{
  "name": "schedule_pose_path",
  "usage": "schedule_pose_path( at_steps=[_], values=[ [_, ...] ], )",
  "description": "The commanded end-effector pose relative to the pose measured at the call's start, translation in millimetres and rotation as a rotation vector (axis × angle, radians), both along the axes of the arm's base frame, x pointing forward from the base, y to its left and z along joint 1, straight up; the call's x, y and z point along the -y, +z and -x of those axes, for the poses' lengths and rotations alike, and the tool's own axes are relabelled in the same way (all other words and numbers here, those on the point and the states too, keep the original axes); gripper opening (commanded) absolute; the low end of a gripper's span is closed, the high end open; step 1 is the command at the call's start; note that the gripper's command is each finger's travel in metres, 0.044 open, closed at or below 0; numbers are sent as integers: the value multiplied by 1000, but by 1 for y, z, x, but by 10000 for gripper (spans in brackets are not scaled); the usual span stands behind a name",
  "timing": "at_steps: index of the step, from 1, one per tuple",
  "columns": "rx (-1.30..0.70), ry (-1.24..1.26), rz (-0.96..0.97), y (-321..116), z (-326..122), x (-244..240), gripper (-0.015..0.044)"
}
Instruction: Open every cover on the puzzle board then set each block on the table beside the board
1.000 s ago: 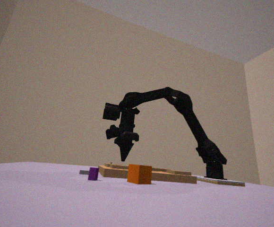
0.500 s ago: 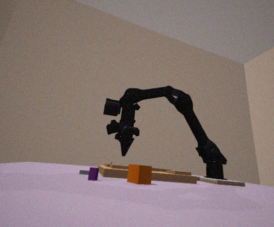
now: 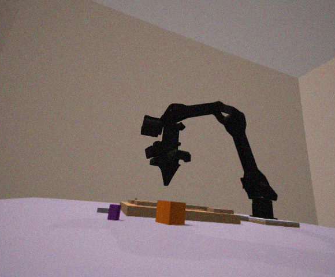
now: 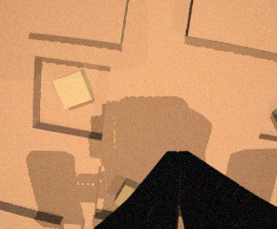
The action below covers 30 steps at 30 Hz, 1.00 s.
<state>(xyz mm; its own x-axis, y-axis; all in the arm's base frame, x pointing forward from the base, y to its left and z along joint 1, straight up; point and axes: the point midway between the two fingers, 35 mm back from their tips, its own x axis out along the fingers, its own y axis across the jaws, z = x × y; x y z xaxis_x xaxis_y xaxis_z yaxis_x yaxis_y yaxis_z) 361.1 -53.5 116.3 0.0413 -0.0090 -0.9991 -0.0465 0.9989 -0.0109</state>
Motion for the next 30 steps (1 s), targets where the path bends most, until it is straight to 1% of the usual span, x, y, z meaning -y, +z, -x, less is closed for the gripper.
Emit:
schedule_pose_path(
  at_steps=[1,18,25,30],
  values=[
    [-8,104,1,1,26,-11,0],
    [-17,462,9,-8,118,-42,0],
    [-18,483,9,-10,123,-44,0],
    [-17,483,9,-24,122,-44,0]
  ],
)
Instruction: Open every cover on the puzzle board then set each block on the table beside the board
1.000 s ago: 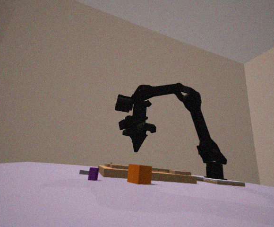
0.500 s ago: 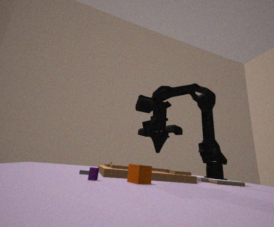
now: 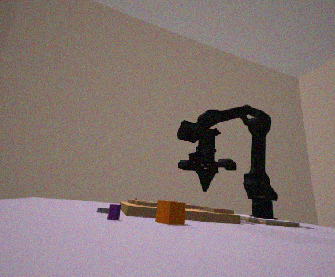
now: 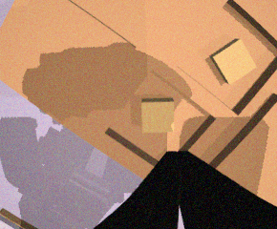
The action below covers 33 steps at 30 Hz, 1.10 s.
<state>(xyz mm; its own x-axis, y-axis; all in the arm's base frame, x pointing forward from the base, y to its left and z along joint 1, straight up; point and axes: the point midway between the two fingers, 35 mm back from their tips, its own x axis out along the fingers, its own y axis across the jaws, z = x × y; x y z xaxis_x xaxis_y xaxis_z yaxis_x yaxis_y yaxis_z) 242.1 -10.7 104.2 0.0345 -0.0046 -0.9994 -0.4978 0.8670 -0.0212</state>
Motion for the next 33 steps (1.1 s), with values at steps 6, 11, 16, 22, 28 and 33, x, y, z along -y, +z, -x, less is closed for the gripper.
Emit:
schedule_pose_path(
  at_steps=[6,11,16,22,28,33],
  values=[
    [-9,9,-3,-40,2,-2,0],
    [-9,-39,-5,-47,3,-3,0],
    [-8,-240,-11,-48,3,-3,0],
    [-6,-773,-27,-52,3,-4,0],
    [-4,-1334,-43,-57,3,-4,0],
    [-3,-1562,-50,-59,3,-4,0]
  ],
)
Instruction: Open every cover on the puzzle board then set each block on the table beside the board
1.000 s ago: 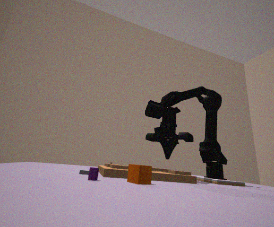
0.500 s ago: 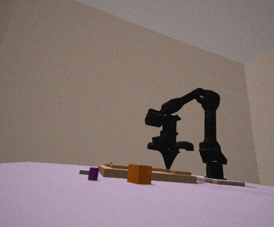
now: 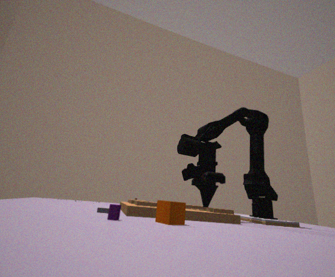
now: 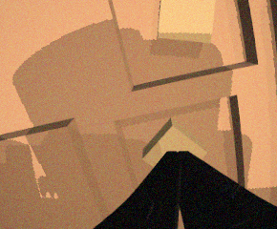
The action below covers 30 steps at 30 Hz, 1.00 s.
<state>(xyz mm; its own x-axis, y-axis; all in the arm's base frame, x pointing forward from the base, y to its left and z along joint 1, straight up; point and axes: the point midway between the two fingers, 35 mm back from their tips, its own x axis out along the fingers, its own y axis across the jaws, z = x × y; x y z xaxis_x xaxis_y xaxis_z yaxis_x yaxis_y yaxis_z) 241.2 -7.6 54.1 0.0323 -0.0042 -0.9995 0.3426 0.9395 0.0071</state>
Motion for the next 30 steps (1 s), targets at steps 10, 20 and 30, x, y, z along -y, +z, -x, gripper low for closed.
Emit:
schedule_pose_path(
  at_steps=[10,20,30],
  values=[
    [-5,-691,-23,-9,2,-1,0],
    [-5,-691,-23,-9,3,-1,0],
    [-5,-691,-22,-12,6,5,0]
  ],
)
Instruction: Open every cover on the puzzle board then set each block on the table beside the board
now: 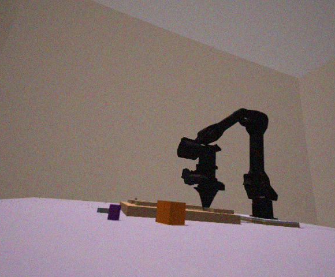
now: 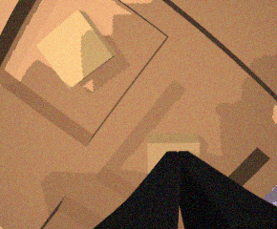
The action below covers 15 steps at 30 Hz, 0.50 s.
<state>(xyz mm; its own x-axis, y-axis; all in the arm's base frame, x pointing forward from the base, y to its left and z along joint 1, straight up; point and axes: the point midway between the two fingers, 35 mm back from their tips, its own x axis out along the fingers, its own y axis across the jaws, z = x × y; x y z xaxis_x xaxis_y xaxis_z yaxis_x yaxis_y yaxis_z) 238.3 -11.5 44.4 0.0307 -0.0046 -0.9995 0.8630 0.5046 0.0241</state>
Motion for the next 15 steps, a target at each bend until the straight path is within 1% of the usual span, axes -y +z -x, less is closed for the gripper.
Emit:
schedule_pose_path(
  at_steps=[1,3,5,15],
  values=[
    [-5,18,-2,-2,3,2,0],
    [-6,93,0,-2,3,2,0],
    [-6,230,4,-2,3,2,0],
    [-9,1217,32,-2,3,2,0]
  ],
)
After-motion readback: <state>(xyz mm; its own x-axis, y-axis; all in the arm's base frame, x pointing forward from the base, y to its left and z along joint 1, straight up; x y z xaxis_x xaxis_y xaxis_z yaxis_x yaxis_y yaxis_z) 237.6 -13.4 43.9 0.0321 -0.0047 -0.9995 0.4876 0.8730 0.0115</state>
